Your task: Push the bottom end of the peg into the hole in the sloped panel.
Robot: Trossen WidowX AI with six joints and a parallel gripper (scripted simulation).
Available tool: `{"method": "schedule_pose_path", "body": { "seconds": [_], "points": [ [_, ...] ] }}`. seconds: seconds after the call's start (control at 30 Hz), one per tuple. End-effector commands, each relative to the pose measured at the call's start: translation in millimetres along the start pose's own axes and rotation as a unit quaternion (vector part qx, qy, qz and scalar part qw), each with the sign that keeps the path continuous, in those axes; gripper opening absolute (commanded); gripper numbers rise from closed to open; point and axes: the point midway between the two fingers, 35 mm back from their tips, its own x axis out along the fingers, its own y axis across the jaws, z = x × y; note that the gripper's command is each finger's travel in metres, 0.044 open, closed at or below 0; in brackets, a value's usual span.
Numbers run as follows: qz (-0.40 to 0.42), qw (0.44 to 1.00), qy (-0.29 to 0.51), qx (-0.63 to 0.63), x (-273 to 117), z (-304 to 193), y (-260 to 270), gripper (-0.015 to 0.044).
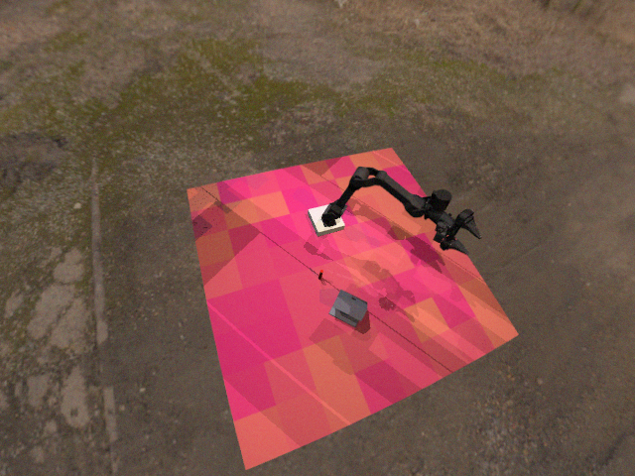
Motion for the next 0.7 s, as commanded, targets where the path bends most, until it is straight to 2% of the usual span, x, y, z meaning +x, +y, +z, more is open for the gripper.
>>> {"method": "schedule_pose_path", "body": {
  "seconds": [0.0, 0.67],
  "points": [
    [-0.031, 0.998, -0.007, -0.057, 5.6, 19.0, -17.8, 0.044],
    [-0.2, 0.932, -0.03, -0.301, 11.5, 136.4, -92.5, 0.044]
  ]
}}
